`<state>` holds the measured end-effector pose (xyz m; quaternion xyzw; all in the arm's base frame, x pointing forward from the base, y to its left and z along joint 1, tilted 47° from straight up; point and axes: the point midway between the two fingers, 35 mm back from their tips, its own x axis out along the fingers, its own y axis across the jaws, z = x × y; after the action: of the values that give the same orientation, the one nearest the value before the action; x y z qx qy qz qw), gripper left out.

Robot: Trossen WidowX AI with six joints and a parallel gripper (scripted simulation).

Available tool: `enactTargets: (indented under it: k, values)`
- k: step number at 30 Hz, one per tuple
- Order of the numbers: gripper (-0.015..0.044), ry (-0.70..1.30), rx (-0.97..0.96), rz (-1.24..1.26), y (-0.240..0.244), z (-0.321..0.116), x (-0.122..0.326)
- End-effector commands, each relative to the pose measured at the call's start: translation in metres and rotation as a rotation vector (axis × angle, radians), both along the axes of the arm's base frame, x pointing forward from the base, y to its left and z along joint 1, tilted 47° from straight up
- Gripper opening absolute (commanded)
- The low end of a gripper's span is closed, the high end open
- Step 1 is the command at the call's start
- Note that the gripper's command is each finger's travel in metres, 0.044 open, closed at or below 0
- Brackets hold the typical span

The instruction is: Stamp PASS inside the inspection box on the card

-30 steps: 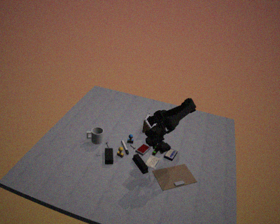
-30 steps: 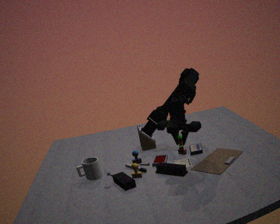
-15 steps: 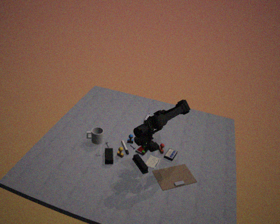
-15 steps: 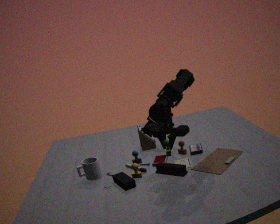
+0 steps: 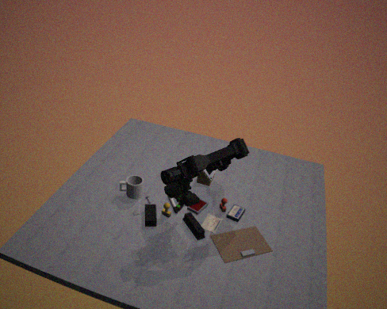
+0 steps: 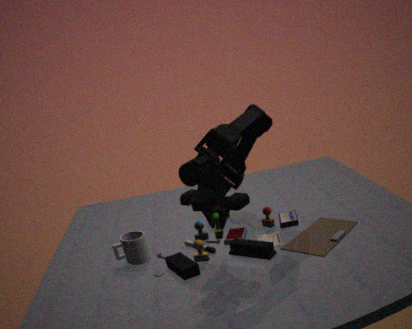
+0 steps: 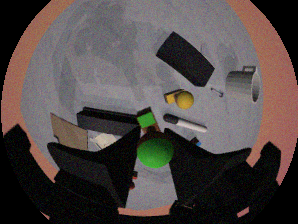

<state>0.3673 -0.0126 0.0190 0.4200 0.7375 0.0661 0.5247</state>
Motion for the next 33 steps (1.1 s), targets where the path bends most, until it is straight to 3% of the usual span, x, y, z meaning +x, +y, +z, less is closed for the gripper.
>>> enactTargets:
  k: [1,33]
  values:
    - [0.0000,-0.005,-0.002,0.006,-0.014,-0.016,0.004]
    - [0.0000,-0.005,-0.002,0.006,0.018,-0.049,0.001]
